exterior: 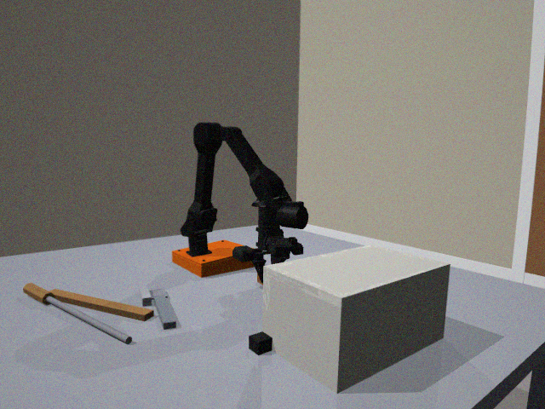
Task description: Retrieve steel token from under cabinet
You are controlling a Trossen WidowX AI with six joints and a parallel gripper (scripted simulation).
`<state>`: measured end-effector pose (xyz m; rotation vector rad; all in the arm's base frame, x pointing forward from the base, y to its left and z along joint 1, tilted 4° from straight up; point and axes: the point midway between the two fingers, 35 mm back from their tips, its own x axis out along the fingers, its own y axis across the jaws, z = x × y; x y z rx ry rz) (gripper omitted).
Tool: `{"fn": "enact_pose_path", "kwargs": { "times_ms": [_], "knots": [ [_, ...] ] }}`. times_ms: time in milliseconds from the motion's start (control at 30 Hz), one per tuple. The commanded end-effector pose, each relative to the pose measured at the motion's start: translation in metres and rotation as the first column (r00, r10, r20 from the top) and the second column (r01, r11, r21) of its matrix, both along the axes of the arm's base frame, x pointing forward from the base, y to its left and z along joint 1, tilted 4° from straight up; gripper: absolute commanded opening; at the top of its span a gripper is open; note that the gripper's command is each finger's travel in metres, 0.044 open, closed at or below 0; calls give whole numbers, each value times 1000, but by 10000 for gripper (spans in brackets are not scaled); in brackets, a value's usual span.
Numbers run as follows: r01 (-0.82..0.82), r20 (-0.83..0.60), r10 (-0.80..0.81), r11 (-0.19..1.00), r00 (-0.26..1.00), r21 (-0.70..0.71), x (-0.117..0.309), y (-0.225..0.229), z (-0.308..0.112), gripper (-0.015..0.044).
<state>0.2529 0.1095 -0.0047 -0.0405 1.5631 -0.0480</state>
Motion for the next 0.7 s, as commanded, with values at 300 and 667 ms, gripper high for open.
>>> {"fn": "enact_pose_path", "kwargs": {
  "times_ms": [300,667],
  "knots": [
    [1,-6,-1,1000,1000,1,-21,1,-1,0],
    [1,-8,-1,1000,1000,1,-35,1,-2,0]
  ]
}}
